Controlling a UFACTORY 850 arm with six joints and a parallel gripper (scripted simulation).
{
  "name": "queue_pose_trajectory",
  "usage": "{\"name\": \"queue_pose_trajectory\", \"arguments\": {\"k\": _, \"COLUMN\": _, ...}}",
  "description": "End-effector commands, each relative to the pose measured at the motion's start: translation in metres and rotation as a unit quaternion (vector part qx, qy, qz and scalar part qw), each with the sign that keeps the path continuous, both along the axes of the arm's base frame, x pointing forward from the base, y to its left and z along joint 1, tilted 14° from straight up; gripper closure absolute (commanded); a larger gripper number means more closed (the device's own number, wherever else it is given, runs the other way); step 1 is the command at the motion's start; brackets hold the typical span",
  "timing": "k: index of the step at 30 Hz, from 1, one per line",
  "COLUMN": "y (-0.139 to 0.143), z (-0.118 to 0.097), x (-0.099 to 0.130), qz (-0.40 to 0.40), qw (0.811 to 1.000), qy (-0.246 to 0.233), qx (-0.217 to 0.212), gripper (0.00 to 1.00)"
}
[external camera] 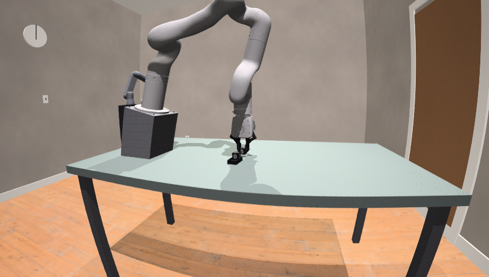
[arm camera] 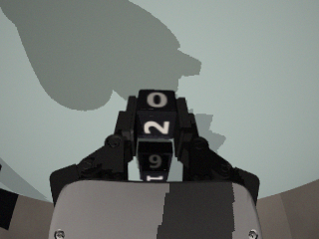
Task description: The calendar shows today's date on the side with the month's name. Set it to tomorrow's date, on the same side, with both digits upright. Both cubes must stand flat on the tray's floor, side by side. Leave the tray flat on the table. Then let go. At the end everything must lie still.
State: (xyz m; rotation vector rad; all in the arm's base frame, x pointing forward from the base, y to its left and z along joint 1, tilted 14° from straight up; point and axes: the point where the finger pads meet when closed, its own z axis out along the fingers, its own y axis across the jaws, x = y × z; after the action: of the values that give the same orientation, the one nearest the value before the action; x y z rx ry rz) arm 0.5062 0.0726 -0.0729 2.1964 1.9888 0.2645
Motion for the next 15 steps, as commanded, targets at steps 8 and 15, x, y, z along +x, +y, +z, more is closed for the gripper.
{"name": "queue_pose_trajectory", "arguments": {"k": 8, "y": 0.0002, "z": -0.0067, "x": 0.003, "qz": 0.0, "qw": 1.0, "qy": -0.001, "qx": 0.0, "gripper": 0.73}}
{"name": "queue_pose_trajectory", "arguments": {"k": 15, "y": 0.0002, "z": -0.0067, "x": 0.003, "qz": 0.0, "qw": 1.0, "qy": -0.001, "qx": 0.0, "gripper": 0.73}}
